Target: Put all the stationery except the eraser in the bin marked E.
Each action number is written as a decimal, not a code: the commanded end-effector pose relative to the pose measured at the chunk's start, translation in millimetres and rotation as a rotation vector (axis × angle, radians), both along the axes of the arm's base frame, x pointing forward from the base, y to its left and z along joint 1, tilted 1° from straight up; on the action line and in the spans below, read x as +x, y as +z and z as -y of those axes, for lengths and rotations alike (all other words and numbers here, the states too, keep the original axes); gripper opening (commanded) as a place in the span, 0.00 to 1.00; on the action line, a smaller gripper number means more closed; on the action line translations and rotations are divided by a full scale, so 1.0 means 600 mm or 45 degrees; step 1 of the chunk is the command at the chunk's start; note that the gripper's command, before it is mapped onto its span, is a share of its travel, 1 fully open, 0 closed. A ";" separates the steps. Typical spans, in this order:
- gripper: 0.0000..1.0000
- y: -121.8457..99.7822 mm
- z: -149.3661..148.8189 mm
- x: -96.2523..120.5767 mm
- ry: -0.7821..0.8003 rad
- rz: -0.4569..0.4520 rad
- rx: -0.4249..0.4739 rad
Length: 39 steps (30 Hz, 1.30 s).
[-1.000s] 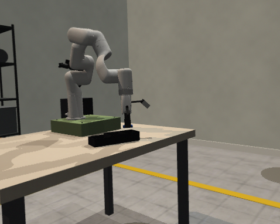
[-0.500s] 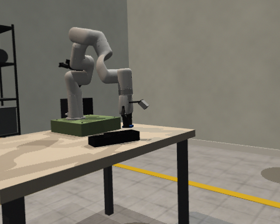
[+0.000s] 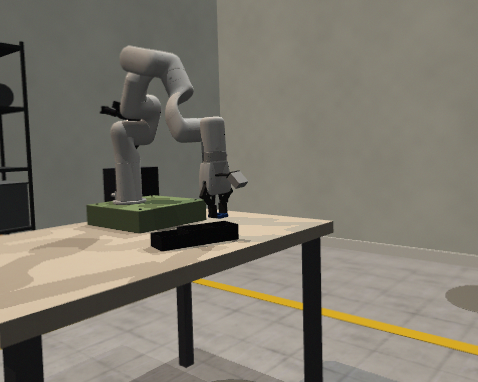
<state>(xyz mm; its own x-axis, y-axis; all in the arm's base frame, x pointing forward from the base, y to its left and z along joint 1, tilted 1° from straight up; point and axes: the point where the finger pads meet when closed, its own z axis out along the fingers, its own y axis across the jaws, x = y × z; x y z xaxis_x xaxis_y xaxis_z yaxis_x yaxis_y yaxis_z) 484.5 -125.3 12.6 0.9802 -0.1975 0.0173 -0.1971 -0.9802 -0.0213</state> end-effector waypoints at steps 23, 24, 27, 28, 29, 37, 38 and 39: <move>0.00 0.000 0.000 0.003 -0.365 -0.020 -0.035; 0.00 -0.004 0.000 0.003 -0.365 -0.020 -0.035; 0.00 -0.007 0.000 0.003 -0.365 -0.020 -0.035; 0.00 -0.010 0.000 0.003 -0.365 -0.020 -0.035; 0.00 -0.014 0.000 0.003 -0.365 -0.020 -0.035; 0.00 -0.041 0.001 0.003 -0.365 -0.020 -0.035; 0.00 -0.044 0.001 0.003 -0.365 -0.020 -0.035; 0.00 -0.047 0.001 0.003 -0.365 -0.020 -0.035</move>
<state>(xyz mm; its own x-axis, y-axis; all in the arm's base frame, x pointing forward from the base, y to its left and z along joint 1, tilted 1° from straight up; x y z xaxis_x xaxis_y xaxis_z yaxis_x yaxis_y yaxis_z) 484.5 -125.2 -9.9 0.8846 -0.4664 0.0068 -0.4664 -0.8845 0.0109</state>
